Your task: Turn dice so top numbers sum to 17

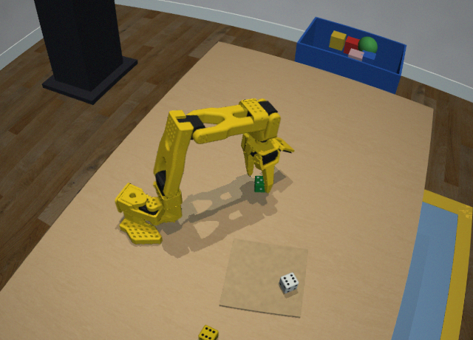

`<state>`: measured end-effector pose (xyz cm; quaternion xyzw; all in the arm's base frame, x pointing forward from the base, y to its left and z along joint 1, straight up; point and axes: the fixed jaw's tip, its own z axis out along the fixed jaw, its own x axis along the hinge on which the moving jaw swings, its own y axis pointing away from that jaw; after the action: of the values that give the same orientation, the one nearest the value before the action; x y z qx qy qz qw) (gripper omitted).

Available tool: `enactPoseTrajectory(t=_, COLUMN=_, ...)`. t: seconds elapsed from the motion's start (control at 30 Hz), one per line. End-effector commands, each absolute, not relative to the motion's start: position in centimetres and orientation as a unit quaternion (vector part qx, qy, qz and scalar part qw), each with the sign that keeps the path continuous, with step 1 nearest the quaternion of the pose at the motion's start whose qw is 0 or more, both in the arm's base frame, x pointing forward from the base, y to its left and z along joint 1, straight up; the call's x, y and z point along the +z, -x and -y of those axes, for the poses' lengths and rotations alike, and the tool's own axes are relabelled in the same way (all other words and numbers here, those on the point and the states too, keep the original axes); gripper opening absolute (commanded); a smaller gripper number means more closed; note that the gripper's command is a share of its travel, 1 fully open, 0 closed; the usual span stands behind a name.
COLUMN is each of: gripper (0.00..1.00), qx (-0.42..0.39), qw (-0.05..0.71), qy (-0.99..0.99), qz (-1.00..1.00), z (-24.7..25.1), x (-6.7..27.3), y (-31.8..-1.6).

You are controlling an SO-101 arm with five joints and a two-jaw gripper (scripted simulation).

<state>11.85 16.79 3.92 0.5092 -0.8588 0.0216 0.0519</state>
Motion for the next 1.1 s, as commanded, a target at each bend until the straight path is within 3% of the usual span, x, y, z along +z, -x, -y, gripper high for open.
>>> enactPoseTrajectory(t=0.0, gripper=0.31, qx=0.015, qw=0.038, qy=-0.518, qz=0.854, z=-17.2, x=3.9, y=-11.9)
enactPoseTrajectory(t=1.07, gripper=0.31, qx=0.015, qw=0.038, qy=-0.518, qz=0.854, z=-17.1, x=0.7, y=-11.8)
